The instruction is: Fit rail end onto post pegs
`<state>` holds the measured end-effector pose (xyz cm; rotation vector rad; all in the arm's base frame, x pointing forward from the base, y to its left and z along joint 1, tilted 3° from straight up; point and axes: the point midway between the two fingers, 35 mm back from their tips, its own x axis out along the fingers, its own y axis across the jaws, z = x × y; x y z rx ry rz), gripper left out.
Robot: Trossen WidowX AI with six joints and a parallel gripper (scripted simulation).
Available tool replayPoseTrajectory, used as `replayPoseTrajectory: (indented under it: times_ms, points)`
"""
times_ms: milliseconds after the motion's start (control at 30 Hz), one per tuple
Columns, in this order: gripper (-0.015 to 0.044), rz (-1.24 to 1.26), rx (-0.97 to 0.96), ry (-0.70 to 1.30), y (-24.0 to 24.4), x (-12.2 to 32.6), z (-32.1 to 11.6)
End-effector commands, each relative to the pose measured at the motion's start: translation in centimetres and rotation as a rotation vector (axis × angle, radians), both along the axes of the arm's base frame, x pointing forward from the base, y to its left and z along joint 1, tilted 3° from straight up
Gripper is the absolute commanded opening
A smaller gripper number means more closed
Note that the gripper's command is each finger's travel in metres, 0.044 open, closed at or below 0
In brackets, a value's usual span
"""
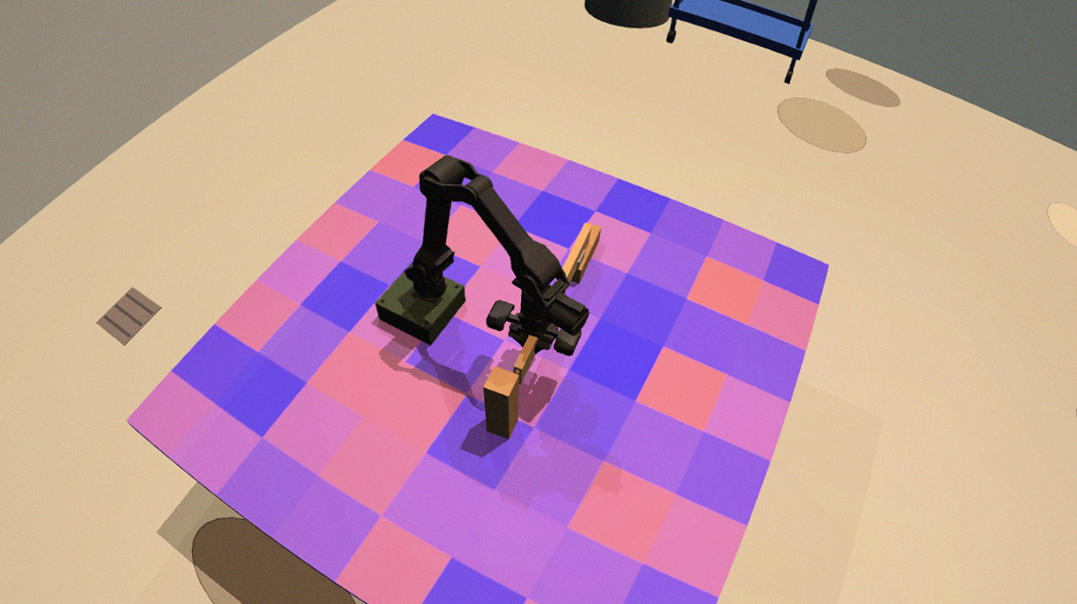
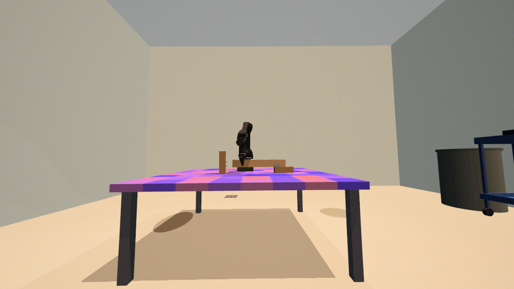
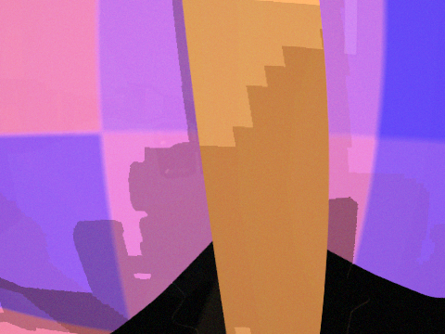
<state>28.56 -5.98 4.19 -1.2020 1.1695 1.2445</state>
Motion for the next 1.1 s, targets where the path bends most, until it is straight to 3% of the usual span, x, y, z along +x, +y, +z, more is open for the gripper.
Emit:
replayPoseTrajectory:
  times_ms: [0, 1067]
  points:
    - [0.0, 0.001, 0.003, -0.018, -0.05, 0.42, 0.66]
    - [0.0, 0.001, 0.003, -0.018, -0.04, 0.1, 0.29]
